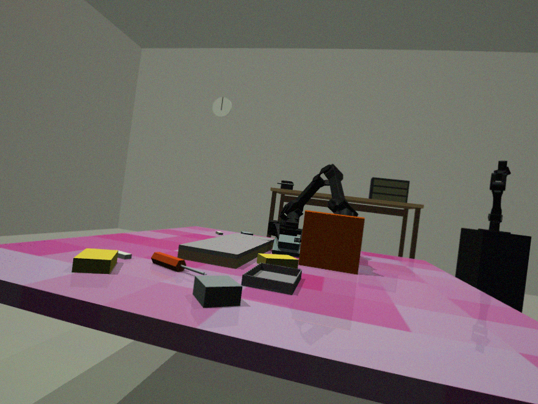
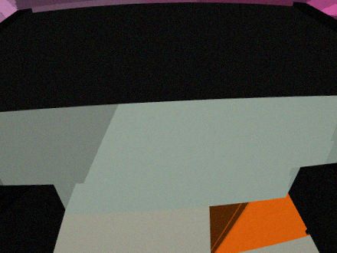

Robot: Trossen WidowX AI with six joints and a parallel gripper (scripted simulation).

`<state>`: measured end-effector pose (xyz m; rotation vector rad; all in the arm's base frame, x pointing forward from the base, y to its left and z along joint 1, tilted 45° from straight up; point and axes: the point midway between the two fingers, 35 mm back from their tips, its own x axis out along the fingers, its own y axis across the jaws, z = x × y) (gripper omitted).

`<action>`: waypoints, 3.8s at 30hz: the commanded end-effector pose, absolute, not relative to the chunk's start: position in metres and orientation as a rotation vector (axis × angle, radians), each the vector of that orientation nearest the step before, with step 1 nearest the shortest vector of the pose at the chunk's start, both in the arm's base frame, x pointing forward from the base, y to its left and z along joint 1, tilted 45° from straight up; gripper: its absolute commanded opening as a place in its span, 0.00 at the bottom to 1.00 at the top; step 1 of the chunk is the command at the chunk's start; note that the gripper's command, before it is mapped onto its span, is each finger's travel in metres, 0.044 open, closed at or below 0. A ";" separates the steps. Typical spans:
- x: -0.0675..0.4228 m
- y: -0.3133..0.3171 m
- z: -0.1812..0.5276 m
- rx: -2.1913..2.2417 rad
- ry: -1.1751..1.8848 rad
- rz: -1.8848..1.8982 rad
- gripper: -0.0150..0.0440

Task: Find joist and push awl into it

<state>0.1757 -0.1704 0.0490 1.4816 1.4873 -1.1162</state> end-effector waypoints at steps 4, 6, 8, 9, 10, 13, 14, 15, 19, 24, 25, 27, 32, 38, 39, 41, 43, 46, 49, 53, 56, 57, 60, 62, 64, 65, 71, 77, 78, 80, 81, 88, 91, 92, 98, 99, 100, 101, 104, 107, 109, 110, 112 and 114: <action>0.175 -0.175 0.049 1.472 1.475 -1.128 0.90; 0.175 -0.175 0.049 1.472 1.475 -1.128 0.90; 0.175 -0.175 0.049 1.472 1.475 -1.128 0.90; 0.175 -0.175 0.049 1.472 1.475 -1.128 0.90; 0.175 -0.175 0.049 1.472 1.475 -1.128 0.90; 0.175 -0.175 0.049 1.472 1.475 -1.128 0.90; 0.175 -0.175 0.049 1.472 1.475 -1.128 0.90; 0.175 -0.175 0.049 1.472 1.475 -1.128 0.90; 0.175 -0.175 0.049 1.472 1.475 -1.128 0.90; 0.175 -0.175 0.049 1.472 1.475 -1.128 0.90; 0.175 -0.175 0.049 1.472 1.475 -1.128 0.90; 0.175 -0.175 0.049 1.472 1.475 -1.128 0.90; 0.175 -0.175 0.049 1.472 1.475 -1.128 0.90; 0.175 -0.175 0.049 1.472 1.475 -1.128 0.90; 0.175 -0.175 0.049 1.472 1.475 -1.128 0.90; 0.175 -0.175 0.049 1.472 1.475 -1.128 0.90; 0.175 -0.175 0.049 1.472 1.475 -1.128 0.90; 0.175 -0.175 0.049 1.472 1.475 -1.128 0.90; 0.175 -0.175 0.049 1.472 1.475 -1.128 0.90; 0.175 -0.175 0.049 1.472 1.475 -1.128 0.90; 0.175 -0.175 0.049 1.472 1.475 -1.128 0.90; 0.175 -0.175 0.049 1.472 1.475 -1.128 0.90; 0.175 -0.175 0.049 1.472 1.475 -1.128 0.90; 0.175 -0.175 0.049 1.472 1.475 -1.128 0.90; 0.175 -0.175 0.049 1.472 1.475 -1.128 0.90; 0.175 -0.174 0.049 1.473 1.476 -1.127 0.90; 0.176 -0.171 0.049 1.483 1.486 -1.117 0.90; 0.176 -0.171 0.049 1.483 1.486 -1.117 0.90; 0.176 -0.171 0.049 1.483 1.486 -1.117 0.90; 0.176 -0.171 0.049 1.483 1.486 -1.117 0.99; 0.176 -0.171 0.049 1.483 1.486 -1.117 1.00; 0.176 -0.171 0.049 1.483 1.486 -1.117 1.00; 0.176 -0.171 0.049 1.483 1.486 -1.117 1.00; 0.176 -0.171 0.049 1.483 1.486 -1.117 1.00; 0.176 -0.172 0.053 1.482 1.486 -1.117 1.00; 0.176 -0.173 0.055 1.482 1.486 -1.117 1.00; 0.176 -0.173 0.056 1.482 1.486 -1.117 1.00; 0.176 -0.174 0.057 1.482 1.486 -1.117 1.00; 0.177 -0.175 0.061 1.482 1.485 -1.117 1.00; 0.177 -0.177 0.065 1.482 1.485 -1.117 1.00; 0.177 -0.178 0.067 1.482 1.485 -1.117 1.00; 0.177 -0.178 0.068 1.482 1.485 -1.117 1.00; 0.177 -0.179 0.071 1.482 1.485 -1.117 1.00; 0.177 -0.180 0.074 1.482 1.485 -1.117 1.00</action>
